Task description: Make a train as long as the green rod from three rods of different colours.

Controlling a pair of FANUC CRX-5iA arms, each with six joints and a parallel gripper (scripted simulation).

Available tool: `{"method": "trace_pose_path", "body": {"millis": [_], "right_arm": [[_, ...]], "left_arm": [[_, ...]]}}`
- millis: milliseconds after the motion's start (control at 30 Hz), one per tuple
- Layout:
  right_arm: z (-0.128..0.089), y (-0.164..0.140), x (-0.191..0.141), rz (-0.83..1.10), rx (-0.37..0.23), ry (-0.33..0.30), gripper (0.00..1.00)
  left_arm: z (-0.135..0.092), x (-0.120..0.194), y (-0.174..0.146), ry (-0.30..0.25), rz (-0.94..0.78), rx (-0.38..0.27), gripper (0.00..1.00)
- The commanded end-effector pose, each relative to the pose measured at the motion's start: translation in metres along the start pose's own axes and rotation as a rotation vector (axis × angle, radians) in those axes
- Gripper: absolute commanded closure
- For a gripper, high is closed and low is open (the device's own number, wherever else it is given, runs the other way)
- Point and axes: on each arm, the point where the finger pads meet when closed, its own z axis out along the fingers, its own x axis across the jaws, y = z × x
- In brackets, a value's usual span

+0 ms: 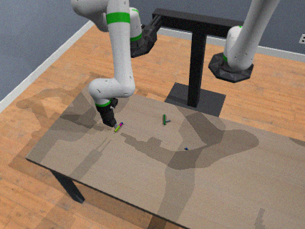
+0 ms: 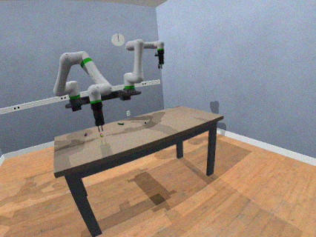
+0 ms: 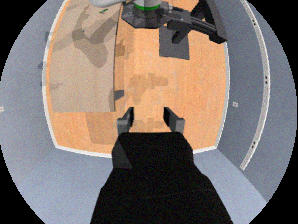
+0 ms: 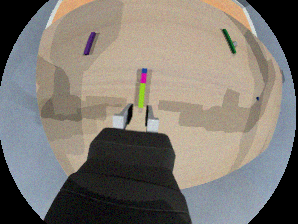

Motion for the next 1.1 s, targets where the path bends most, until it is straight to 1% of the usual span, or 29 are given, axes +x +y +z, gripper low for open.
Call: {"method": "trace_pose_path", "body": {"millis": [0,67,233,400,433,1067], "right_arm": [[-0.024,0.001,0.000,0.000,-0.002,0.001,0.46],[-0.024,0.001,0.000,0.000,-0.002,0.001,0.46],[-0.041,0.001,0.000,0.000,-0.002,0.001,0.46],[-0.044,0.001,0.000,0.000,-0.002,0.001,0.46],[-0.044,0.001,0.000,0.000,-0.002,0.001,0.00],[-0.044,0.001,0.000,0.000,-0.002,0.001,0.00]], "left_arm": [[-0.001,0.000,0.000,0.000,0.000,-0.002,0.00],[-0.001,0.000,0.000,0.000,0.000,-0.002,0.00],[-0.001,0.000,0.000,0.000,0.000,-0.002,0.00],[-0.001,0.000,0.000,0.000,0.000,-0.002,0.00],[-0.001,0.000,0.000,0.000,0.000,-0.002,0.00],[-0.001,0.000,0.000,0.000,0.000,-0.002,0.00]]}}
